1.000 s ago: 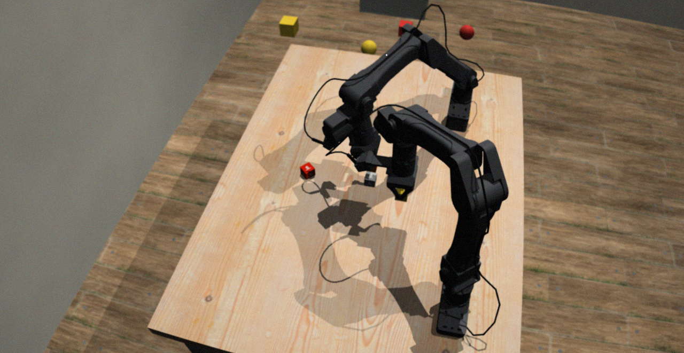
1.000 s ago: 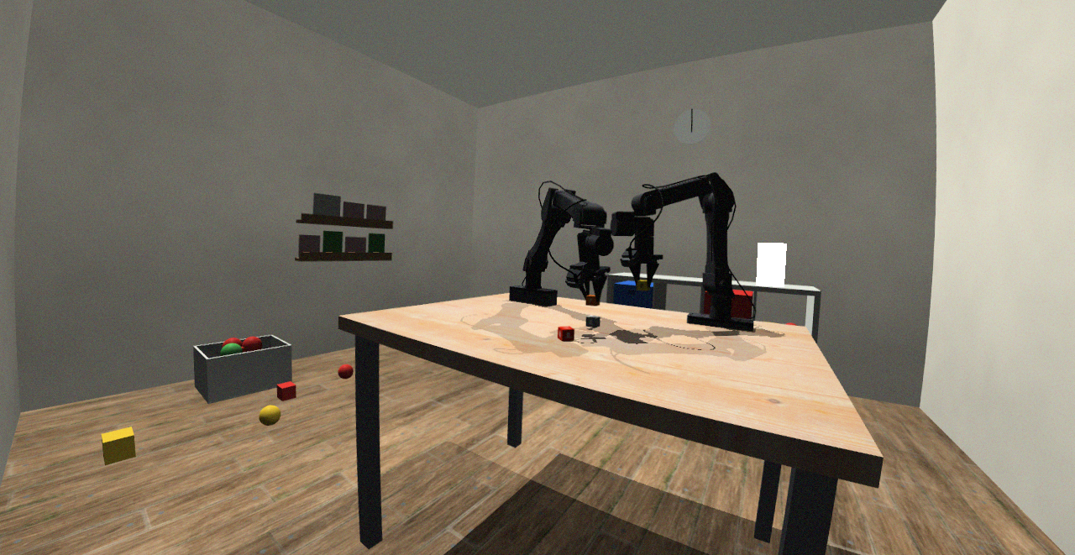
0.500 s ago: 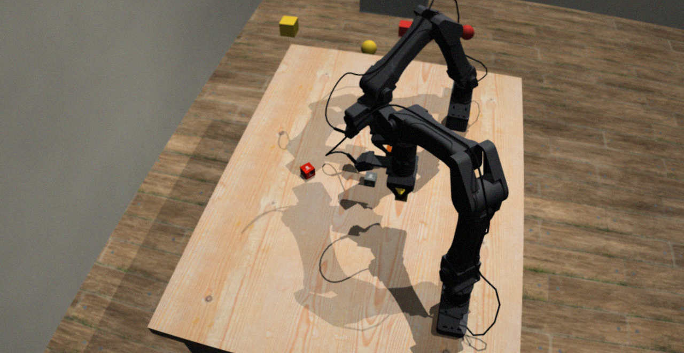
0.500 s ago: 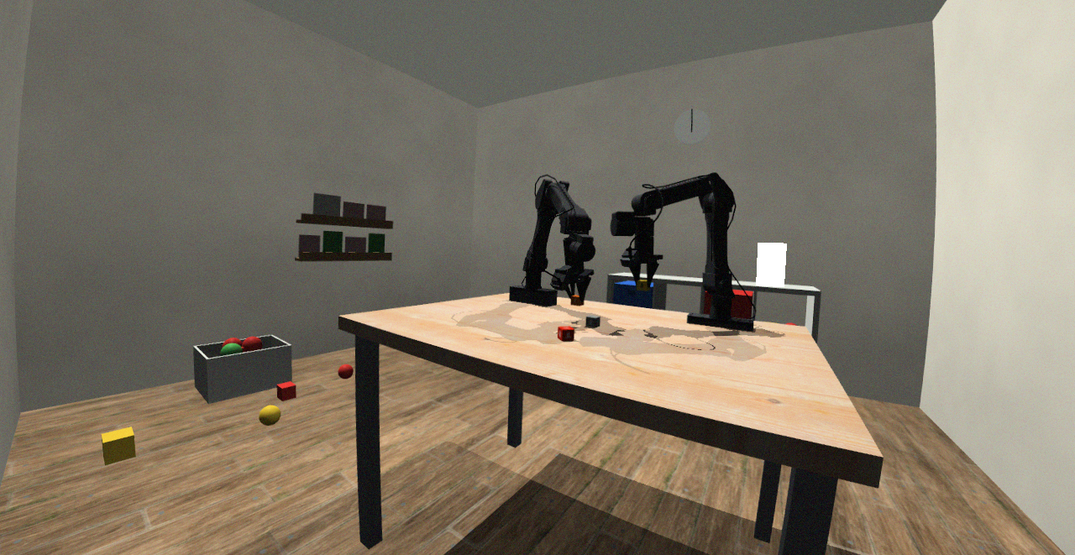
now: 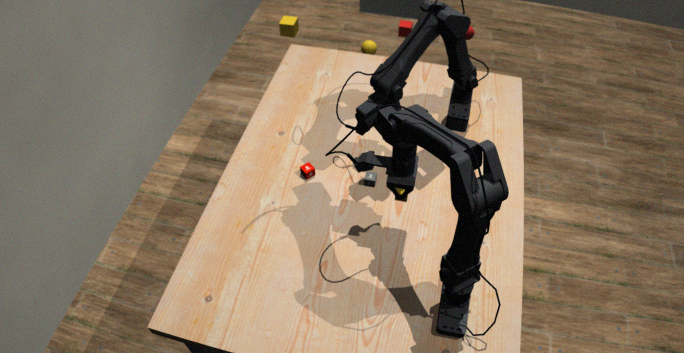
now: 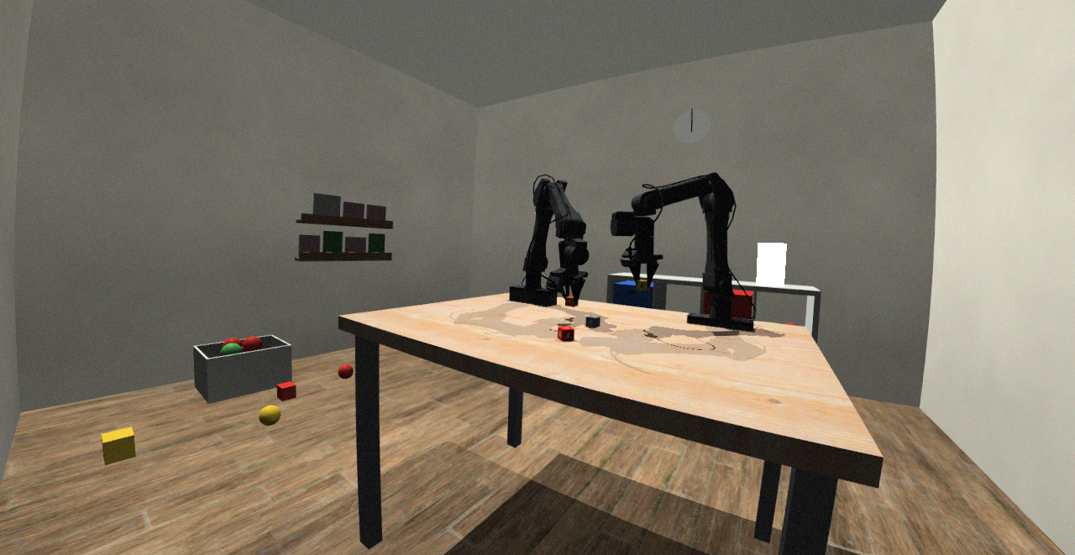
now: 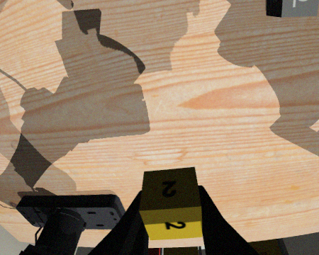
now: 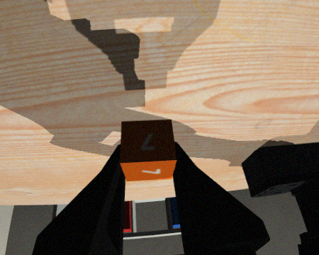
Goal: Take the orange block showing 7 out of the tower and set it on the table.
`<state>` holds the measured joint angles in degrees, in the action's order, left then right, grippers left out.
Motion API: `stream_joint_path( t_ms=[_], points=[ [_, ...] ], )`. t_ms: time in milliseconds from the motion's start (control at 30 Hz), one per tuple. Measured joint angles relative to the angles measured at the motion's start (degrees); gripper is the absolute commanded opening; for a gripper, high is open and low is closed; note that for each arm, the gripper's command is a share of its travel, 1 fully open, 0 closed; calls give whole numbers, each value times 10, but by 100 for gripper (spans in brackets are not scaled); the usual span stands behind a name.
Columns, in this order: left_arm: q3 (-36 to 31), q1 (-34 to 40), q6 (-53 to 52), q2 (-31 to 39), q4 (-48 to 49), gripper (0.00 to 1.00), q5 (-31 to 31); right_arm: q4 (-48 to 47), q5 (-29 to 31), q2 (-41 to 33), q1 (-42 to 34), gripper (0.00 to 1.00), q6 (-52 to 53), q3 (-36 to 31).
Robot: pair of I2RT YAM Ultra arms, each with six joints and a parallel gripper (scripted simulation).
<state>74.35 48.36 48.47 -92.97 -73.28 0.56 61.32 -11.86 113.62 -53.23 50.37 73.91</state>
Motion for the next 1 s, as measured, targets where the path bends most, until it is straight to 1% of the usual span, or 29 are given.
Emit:
stream_joint_path(
  t_ms=[333, 700, 1000],
  points=[
    [0, 0, 0, 0, 0, 27, 0, -20, 0, 0, 0, 27, -2, -1],
    [0, 0, 0, 0, 0, 27, 0, -52, 0, 16, 0, 27, -2, -23],
    [0, 0, 0, 0, 0, 27, 0, -65, 0, 17, 0, 27, -2, -25]
  ],
)
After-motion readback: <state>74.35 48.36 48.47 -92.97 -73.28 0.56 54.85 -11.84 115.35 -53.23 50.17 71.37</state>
